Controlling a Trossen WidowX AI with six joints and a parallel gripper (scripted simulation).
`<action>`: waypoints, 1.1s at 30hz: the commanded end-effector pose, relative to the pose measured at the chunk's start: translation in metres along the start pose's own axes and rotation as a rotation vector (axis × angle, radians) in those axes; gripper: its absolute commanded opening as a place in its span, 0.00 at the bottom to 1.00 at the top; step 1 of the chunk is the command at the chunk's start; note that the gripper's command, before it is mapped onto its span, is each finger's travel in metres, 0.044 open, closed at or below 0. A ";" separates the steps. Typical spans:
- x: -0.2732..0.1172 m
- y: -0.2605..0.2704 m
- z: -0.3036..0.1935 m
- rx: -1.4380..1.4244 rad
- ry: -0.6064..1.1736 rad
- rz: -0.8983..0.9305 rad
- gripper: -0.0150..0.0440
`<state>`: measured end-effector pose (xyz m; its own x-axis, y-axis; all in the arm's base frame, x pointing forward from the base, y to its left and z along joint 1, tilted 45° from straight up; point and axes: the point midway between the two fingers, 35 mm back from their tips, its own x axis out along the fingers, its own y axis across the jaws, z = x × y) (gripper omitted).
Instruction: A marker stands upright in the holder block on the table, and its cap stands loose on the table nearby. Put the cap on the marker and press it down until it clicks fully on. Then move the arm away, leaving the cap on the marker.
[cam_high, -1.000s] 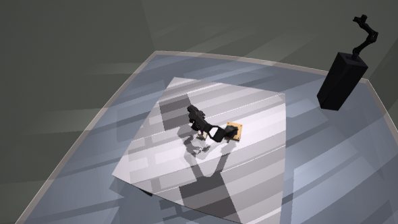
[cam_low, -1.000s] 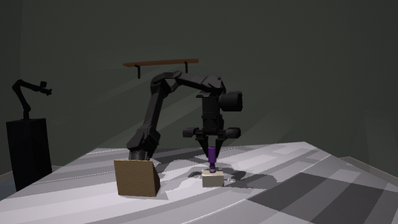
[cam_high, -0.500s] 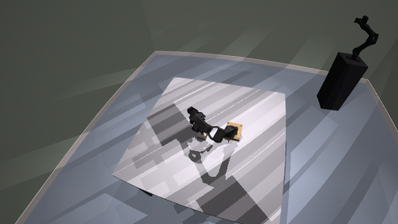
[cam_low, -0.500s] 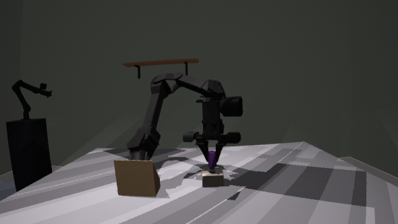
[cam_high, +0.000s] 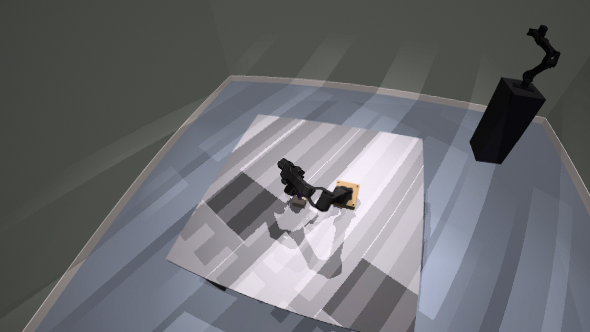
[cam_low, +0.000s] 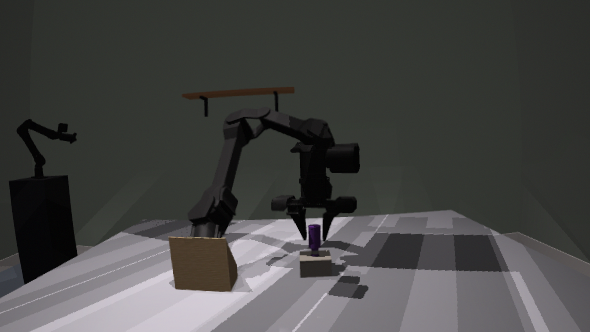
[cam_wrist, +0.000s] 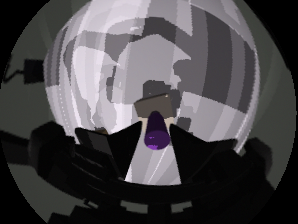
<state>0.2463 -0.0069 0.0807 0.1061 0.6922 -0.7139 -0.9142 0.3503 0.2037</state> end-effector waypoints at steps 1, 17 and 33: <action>0.000 0.000 0.000 0.000 0.000 0.000 0.79; -0.075 0.000 -0.001 0.001 0.003 0.001 1.00; -0.066 0.000 -0.001 1.178 -0.001 0.000 0.38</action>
<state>0.2390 -0.0565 0.1308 0.1076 0.6915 -0.7144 -0.5262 0.6492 0.5492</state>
